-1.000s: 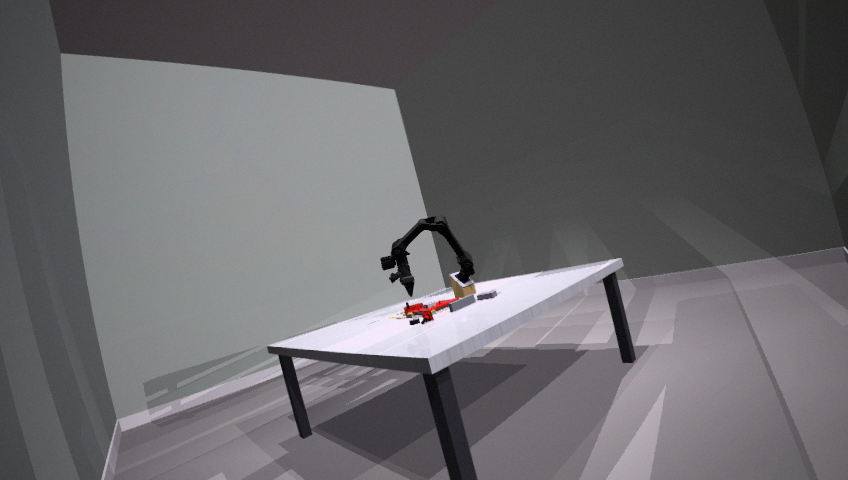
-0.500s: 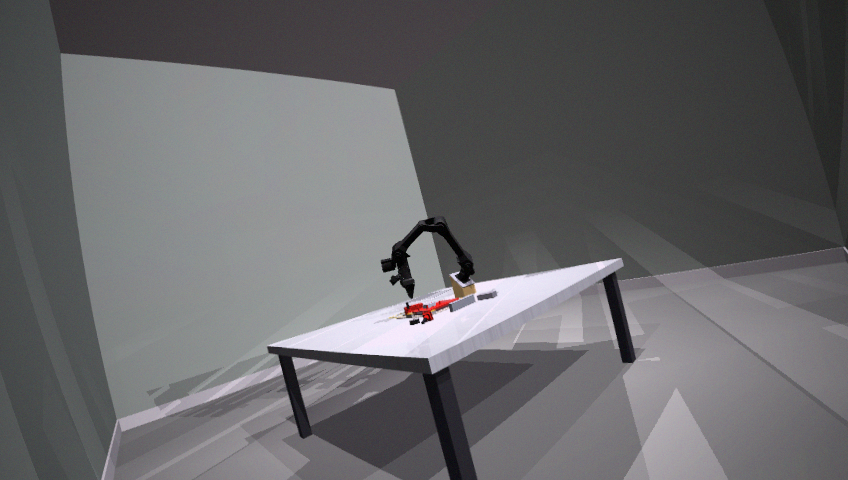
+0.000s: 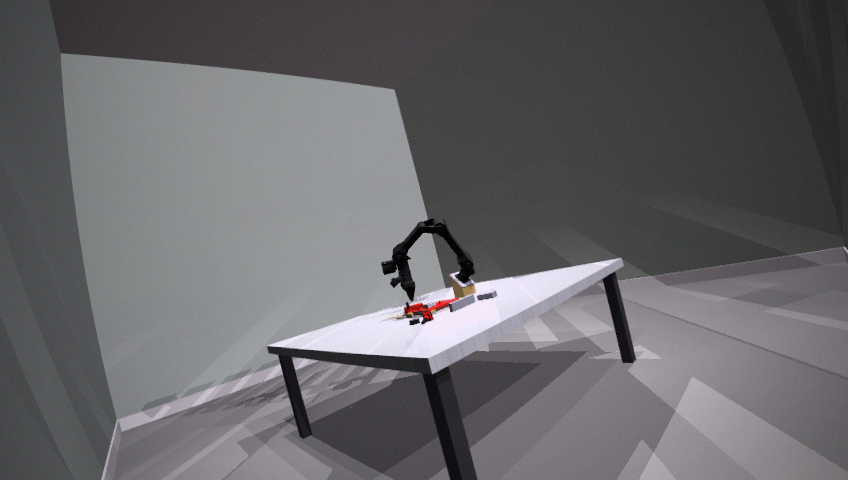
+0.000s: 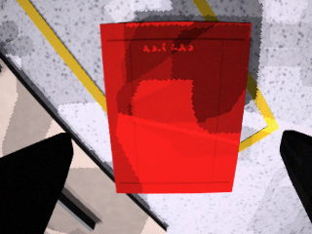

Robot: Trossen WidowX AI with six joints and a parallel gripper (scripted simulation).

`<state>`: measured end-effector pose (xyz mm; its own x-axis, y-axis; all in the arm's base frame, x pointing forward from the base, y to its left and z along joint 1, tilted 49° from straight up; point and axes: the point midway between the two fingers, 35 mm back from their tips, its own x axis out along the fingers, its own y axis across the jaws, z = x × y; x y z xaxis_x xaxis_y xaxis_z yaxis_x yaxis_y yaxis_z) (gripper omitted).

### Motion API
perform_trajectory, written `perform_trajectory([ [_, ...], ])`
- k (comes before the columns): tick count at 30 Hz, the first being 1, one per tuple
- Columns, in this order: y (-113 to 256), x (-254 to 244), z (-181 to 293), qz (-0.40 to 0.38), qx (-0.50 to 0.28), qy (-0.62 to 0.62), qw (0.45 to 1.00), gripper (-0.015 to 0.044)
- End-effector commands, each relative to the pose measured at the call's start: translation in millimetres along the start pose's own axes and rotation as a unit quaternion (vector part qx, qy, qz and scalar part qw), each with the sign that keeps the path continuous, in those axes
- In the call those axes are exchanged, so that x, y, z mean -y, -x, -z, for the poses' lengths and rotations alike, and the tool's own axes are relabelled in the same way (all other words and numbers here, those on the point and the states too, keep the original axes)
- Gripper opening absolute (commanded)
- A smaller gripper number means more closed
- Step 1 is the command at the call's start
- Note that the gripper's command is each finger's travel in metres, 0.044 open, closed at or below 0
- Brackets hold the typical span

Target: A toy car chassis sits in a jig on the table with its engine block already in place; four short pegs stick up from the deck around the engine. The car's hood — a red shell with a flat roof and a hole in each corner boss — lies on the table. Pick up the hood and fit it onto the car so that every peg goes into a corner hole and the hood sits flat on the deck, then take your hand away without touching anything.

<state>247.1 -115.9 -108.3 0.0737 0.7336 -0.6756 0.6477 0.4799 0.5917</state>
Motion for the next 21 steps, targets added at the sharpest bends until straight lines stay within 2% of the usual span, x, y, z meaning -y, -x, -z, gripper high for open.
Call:
perform_trajectory([
  [1, -4, 0, 1, -0.002, -0.001, -0.003, 1.000, 0.0440],
  [21, -20, 0, 2, -0.003, -0.001, -0.003, 1.000, 0.0440],
])
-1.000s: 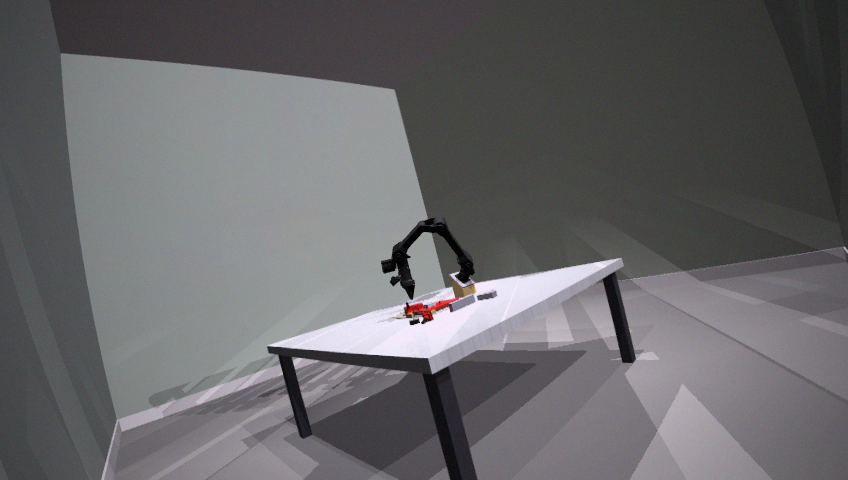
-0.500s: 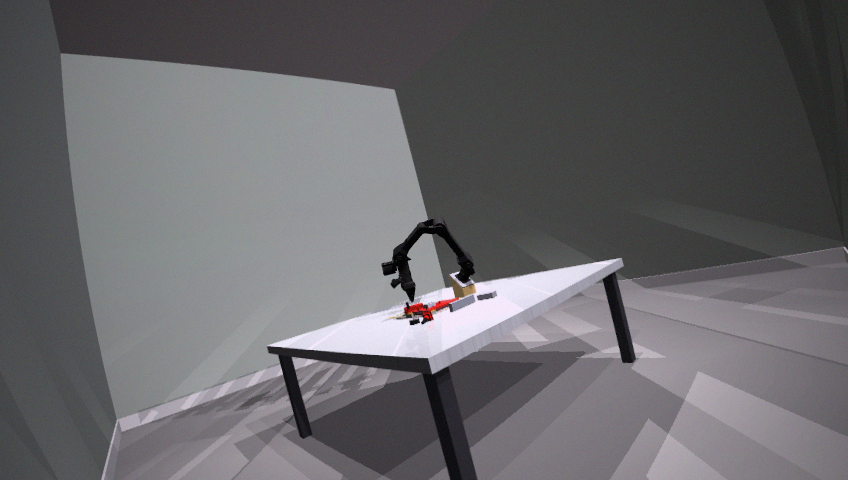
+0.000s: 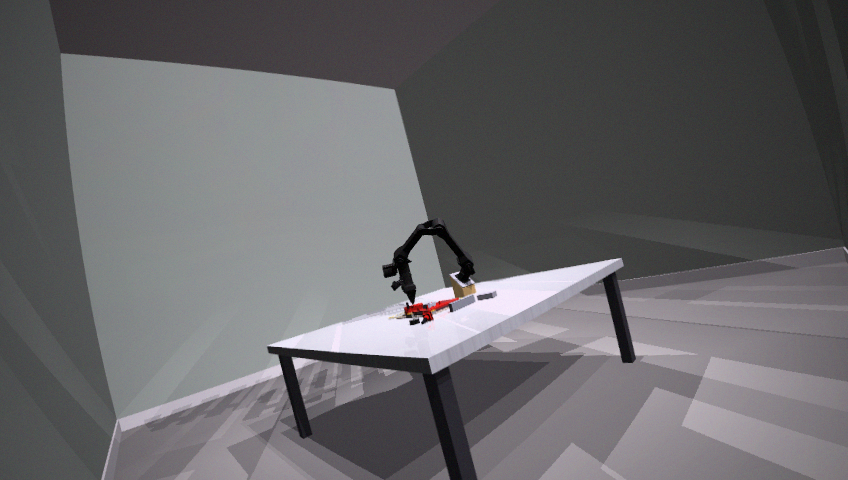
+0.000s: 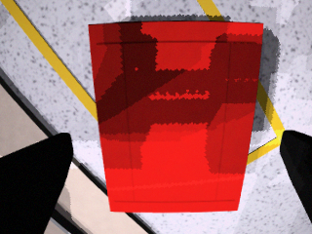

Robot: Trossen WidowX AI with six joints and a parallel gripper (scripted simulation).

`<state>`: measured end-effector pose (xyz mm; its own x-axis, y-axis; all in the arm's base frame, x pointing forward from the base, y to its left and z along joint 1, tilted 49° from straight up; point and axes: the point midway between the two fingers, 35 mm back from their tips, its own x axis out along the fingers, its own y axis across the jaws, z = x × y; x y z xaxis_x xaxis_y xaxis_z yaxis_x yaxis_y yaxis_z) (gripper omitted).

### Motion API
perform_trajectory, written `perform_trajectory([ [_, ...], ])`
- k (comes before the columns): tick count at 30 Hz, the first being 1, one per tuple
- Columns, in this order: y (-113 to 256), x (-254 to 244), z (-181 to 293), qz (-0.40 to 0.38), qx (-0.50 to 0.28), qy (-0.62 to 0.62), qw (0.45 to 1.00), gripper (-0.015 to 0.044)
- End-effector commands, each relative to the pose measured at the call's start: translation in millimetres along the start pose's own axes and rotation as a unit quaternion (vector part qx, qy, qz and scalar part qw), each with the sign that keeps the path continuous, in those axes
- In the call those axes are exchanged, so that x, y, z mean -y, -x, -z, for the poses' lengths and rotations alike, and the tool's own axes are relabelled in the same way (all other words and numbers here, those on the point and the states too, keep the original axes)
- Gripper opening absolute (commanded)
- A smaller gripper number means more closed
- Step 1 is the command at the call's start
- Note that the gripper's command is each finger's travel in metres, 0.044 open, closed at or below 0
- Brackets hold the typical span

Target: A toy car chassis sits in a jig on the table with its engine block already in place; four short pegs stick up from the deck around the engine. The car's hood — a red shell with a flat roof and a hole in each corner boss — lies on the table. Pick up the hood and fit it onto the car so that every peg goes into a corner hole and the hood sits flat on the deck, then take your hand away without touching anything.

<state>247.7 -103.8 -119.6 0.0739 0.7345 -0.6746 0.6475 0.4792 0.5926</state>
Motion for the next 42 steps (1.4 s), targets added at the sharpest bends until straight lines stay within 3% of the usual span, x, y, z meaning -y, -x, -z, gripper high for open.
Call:
perform_trajectory([
  [1, -4, 0, 1, -0.002, -0.001, -0.003, 1.000, 0.0440],
  [42, -24, 0, 1, -0.003, -0.001, -0.003, 1.000, 0.0440],
])
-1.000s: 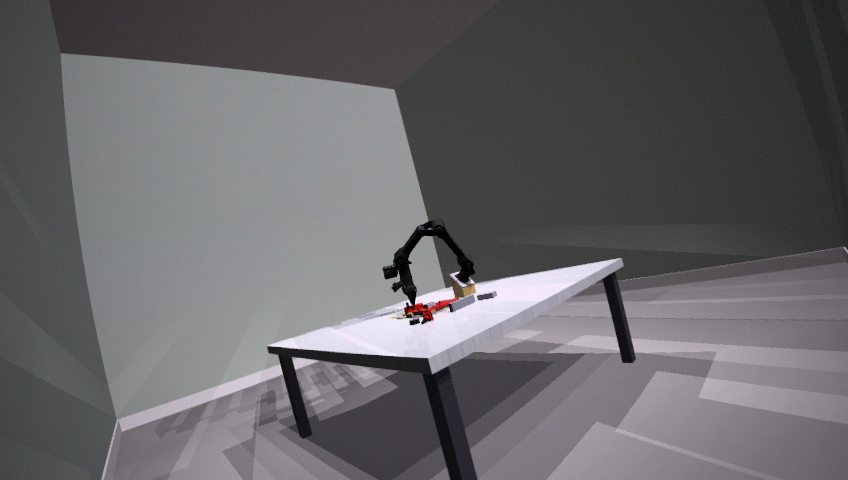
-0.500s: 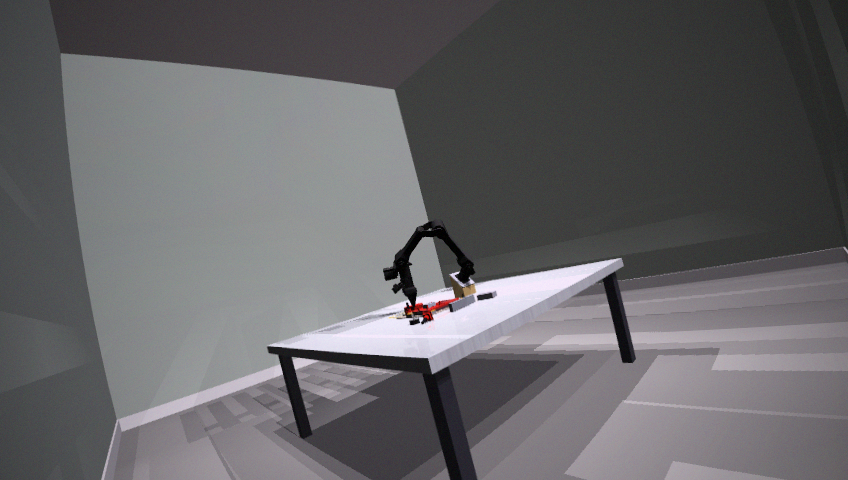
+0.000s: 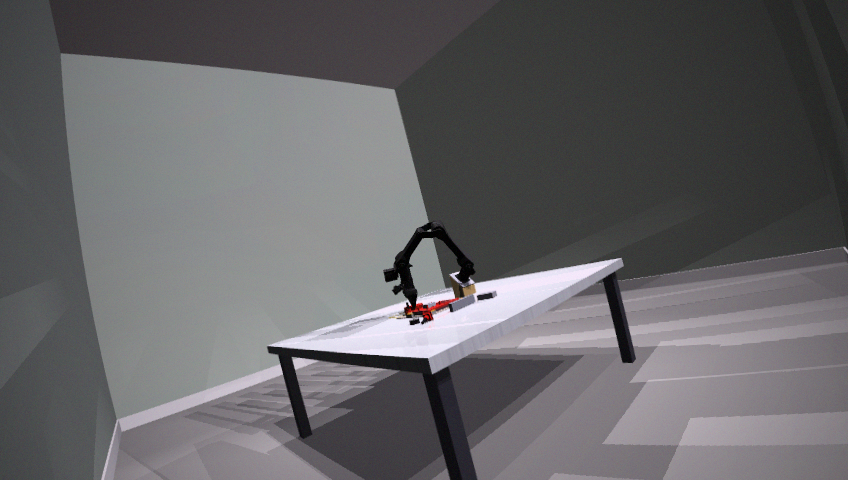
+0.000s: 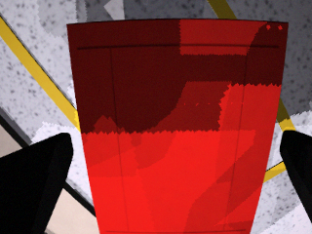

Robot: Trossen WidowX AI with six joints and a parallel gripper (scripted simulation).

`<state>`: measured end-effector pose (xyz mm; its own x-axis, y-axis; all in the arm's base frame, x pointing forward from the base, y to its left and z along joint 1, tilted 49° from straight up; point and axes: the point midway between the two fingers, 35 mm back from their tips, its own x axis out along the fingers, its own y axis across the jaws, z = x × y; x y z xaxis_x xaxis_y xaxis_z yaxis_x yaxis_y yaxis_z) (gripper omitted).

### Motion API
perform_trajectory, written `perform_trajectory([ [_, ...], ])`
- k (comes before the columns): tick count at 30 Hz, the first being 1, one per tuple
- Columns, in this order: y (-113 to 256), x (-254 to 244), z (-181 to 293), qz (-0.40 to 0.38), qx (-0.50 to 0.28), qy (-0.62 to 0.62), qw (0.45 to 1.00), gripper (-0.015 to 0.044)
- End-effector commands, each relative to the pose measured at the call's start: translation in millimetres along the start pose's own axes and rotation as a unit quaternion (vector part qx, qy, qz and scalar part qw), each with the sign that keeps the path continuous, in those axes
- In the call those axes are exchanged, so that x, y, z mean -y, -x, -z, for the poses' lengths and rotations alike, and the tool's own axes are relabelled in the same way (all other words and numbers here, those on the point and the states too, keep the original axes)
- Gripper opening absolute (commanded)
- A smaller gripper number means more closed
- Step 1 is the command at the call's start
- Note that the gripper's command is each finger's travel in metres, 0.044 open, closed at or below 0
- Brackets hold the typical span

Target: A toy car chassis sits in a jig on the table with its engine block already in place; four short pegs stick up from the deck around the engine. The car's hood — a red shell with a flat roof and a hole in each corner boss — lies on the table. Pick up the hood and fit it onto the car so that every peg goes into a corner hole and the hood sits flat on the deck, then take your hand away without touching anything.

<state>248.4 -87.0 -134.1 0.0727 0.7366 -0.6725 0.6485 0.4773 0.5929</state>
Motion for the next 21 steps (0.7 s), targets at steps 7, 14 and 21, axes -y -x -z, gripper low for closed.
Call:
perform_trajectory([
  [7, -3.0, 0.0, 0.1, 0.000, 0.000, 0.000, 1.000, 0.0414],
  [14, -3.0, 0.0, 0.1, 0.000, 0.000, 0.000, 1.000, 0.0328],
  [21, -2.2, 0.1, 0.3, 0.000, 0.000, -0.001, 1.000, 0.0242],
])
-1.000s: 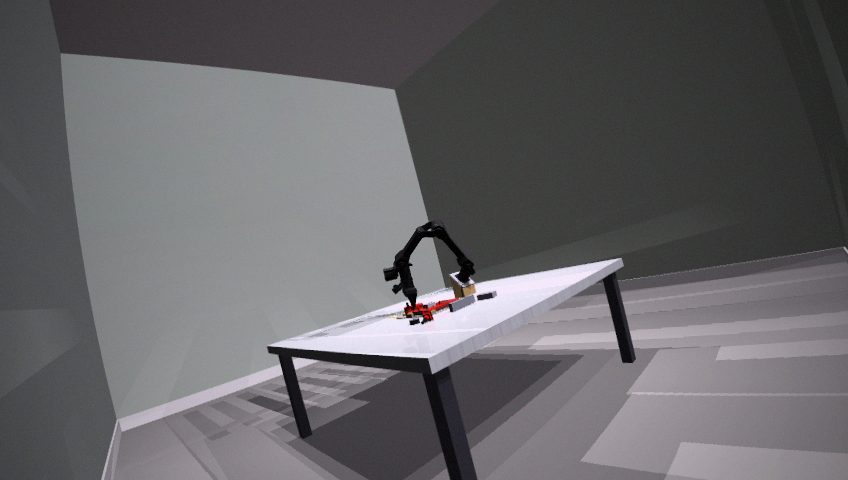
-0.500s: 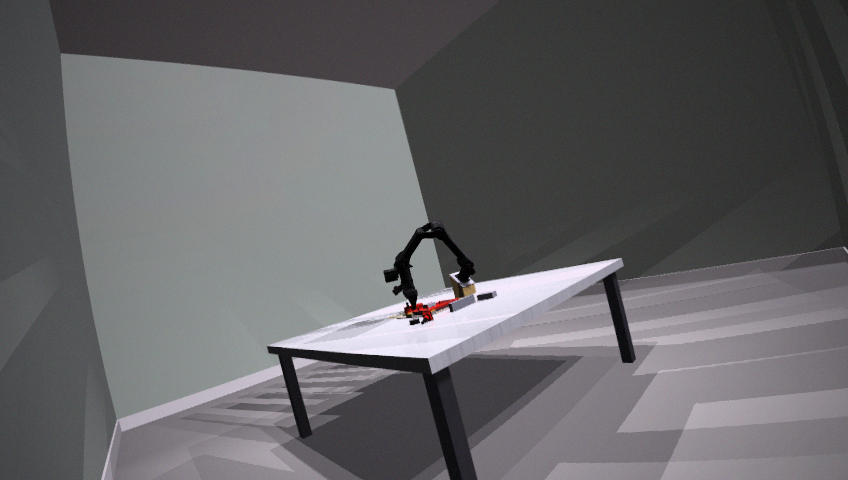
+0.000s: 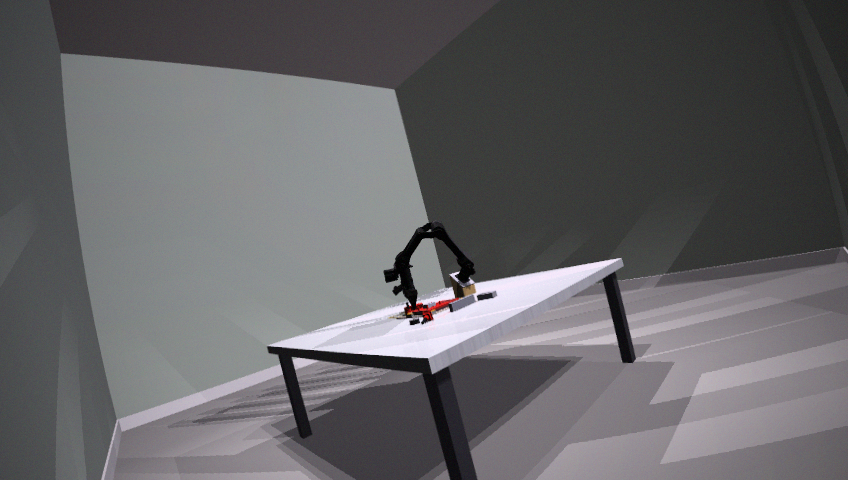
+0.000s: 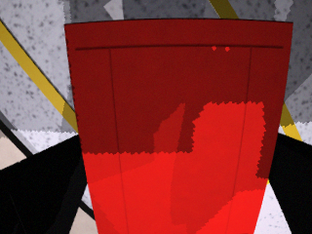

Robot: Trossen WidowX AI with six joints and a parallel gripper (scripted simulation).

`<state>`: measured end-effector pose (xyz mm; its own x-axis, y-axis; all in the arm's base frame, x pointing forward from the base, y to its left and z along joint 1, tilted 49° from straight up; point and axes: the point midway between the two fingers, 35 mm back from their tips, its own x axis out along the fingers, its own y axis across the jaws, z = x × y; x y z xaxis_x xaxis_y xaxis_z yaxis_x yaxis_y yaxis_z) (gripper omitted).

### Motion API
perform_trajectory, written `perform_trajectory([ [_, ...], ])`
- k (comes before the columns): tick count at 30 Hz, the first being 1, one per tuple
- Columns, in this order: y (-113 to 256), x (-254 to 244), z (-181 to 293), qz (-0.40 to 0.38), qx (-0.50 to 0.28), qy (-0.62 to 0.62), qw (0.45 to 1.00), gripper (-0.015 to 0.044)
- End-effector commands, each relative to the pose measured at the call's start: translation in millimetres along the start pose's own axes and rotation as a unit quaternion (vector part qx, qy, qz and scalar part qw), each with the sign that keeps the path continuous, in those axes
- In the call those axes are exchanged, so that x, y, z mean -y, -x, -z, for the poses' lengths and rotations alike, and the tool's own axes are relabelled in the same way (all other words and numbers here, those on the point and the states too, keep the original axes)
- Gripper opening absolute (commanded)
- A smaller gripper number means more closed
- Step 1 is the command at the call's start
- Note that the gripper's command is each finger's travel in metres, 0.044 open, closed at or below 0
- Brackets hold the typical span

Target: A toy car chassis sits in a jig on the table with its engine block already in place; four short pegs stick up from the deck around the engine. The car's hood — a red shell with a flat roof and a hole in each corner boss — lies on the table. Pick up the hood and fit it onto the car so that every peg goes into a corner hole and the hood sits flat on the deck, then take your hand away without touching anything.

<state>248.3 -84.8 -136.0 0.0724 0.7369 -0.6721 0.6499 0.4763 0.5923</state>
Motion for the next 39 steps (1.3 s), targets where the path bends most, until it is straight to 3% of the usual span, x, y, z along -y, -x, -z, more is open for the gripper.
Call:
perform_trajectory([
  [1, 1, 0, 0, 0.000, 0.000, 0.000, 1.000, 0.0216],
  [9, 16, 0, 0, 0.000, 0.000, 0.000, 1.000, 0.0006],
  [10, 19, 0, 0, 0.000, 0.000, 0.000, 1.000, 0.0000],
  [29, 85, 1, 0, 0.002, 0.001, 0.000, 1.000, 0.0000],
  [39, 94, 0, 0, 0.000, 0.000, -0.002, 1.000, 0.0000],
])
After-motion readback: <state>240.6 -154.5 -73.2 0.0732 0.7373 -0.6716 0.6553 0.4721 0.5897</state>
